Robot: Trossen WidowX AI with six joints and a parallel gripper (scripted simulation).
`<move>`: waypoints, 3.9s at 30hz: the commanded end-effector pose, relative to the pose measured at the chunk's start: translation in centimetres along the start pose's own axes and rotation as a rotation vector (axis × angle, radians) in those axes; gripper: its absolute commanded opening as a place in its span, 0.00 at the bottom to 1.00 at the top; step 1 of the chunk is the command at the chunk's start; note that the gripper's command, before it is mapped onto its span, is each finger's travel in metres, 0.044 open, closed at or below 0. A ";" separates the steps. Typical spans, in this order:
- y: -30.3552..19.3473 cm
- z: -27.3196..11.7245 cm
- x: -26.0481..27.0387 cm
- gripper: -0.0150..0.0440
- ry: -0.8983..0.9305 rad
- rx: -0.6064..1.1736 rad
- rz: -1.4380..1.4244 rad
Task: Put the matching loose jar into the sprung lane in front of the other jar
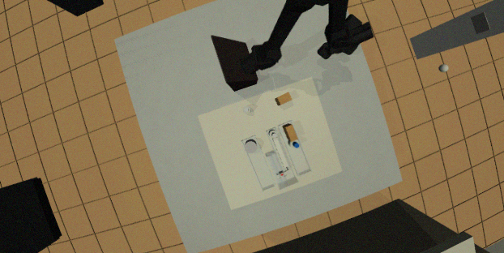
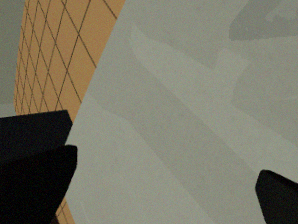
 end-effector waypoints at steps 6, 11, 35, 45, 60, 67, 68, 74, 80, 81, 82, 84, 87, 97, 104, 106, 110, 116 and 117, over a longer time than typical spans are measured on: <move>1.6 -0.4 -2.0 1.00 -0.079 -0.057 -0.062; 4.1 -1.6 -5.6 1.00 -0.224 -0.135 -0.155; 8.4 -26.4 -24.6 1.00 -1.095 -0.278 -0.041; 1.2 -38.1 -27.8 1.00 -1.321 -0.186 0.139; -18.6 -42.3 -29.0 1.00 -0.903 -0.142 0.557; -19.0 -41.9 -28.7 1.00 -0.867 -0.161 0.561; -19.0 -41.9 -28.7 1.00 -0.867 -0.161 0.561; -19.2 -39.6 -31.3 1.00 -0.866 -0.162 0.560; -19.2 -39.3 -31.5 1.00 -0.866 -0.162 0.560; -19.1 -39.3 -31.5 1.00 -0.866 -0.162 0.560; -19.1 -39.2 -31.6 1.00 -0.866 -0.162 0.560; -19.2 -38.6 -32.3 1.00 -0.865 -0.163 0.560; -19.2 -38.3 -32.6 1.00 -0.865 -0.163 0.560; -19.3 -37.5 -33.6 1.00 -0.865 -0.163 0.560; -19.4 -36.8 -34.4 1.00 -0.864 -0.163 0.560; -19.5 -36.5 -34.7 1.00 -0.864 -0.163 0.559; -19.5 -36.4 -34.8 0.96 -0.863 -0.164 0.559; -19.5 -36.4 -34.8 0.69 -0.863 -0.164 0.559; -19.5 -36.4 -34.8 0.64 -0.863 -0.164 0.559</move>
Point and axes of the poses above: the point midway between the two fingers, 35 mm back from their tips, its own z axis out along the fingers, its own x axis across the jaws, y = z × x, the point moved 2 cm from there along -z, back along the fingers, and after that the axes turned 8 degrees about -z, right-handed, at the moved point
